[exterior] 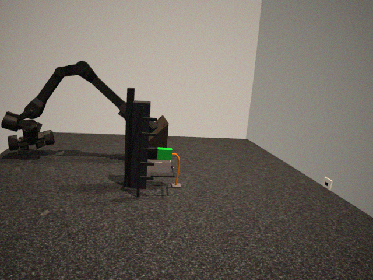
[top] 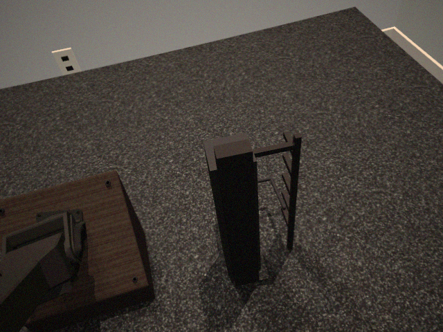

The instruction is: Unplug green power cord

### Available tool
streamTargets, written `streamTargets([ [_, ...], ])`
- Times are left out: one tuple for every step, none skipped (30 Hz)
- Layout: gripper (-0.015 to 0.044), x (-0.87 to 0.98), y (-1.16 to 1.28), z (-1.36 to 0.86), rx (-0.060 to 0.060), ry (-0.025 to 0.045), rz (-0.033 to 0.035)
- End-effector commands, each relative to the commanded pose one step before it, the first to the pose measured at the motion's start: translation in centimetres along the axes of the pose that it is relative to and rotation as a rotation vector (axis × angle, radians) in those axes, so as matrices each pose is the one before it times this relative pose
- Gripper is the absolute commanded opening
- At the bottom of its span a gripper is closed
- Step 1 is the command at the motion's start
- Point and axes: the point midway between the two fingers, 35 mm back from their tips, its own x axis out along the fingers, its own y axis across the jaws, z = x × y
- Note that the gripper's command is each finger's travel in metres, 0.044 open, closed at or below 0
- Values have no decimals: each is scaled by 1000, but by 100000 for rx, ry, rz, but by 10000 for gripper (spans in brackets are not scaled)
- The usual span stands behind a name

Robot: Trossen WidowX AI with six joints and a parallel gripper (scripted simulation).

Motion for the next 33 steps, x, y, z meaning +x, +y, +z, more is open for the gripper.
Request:
streamTargets([
  [160, -2142, 1400, -1614, -7165, 5510, 6978],
  [160, -504, 397, -406, -1763, 1273, 1736],
  [160, -500, 403, -404, -1767, 1253, 1751],
  [160, -470, 393, -480, -1926, 1363, 1716],
  [160, -472, 406, -481, -1949, 1354, 1753],
  [160, -468, 414, -477, -1951, 1330, 1772],
  [160, -465, 422, -473, -1954, 1305, 1790],
  [160, -462, 431, -472, -1958, 1287, 1808],
  [160, -458, 445, -488, -1969, 1291, 1831],
  [160, -455, 453, -483, -1971, 1266, 1848],
  [160, -442, 489, -581, -2000, 1385, 1876],
  [160, -435, 509, -616, -2012, 1415, 1896],
  [160, -431, 520, -617, -2017, 1400, 1912],
  [160, -440, 543, -629, -2075, 1411, 1979],
  [160, -449, 568, -641, -2138, 1424, 2051],
  [160, -445, 578, -635, -2143, 1396, 2068],
  [160, -442, 588, -629, -2148, 1369, 2085],
  [160, -439, 598, -622, -2153, 1341, 2101],
  [160, -435, 609, -617, -2157, 1314, 2117],
  [160, -434, 625, -619, -2154, 1299, 2138],
  [160, -438, 668, -655, -2109, 1337, 2177],
  [160, -442, 720, -705, -2020, 1395, 2203],
  [160, -440, 740, -716, -1989, 1393, 2211],
  [160, -459, 785, -747, -2088, 1438, 2327],
  [160, -465, 809, -754, -2135, 1438, 2379],
  [160, -462, 818, -748, -2144, 1412, 2390],
  [160, -459, 827, -741, -2153, 1386, 2400],
  [160, -456, 837, -735, -2163, 1359, 2409],
  [160, -453, 846, -728, -2172, 1333, 2418],
  [160, -450, 855, -721, -2182, 1306, 2427],
  [160, -447, 864, -714, -2191, 1280, 2436],
  [160, -444, 873, -707, -2200, 1254, 2444],
  [160, -441, 881, -700, -2210, 1227, 2452],
])
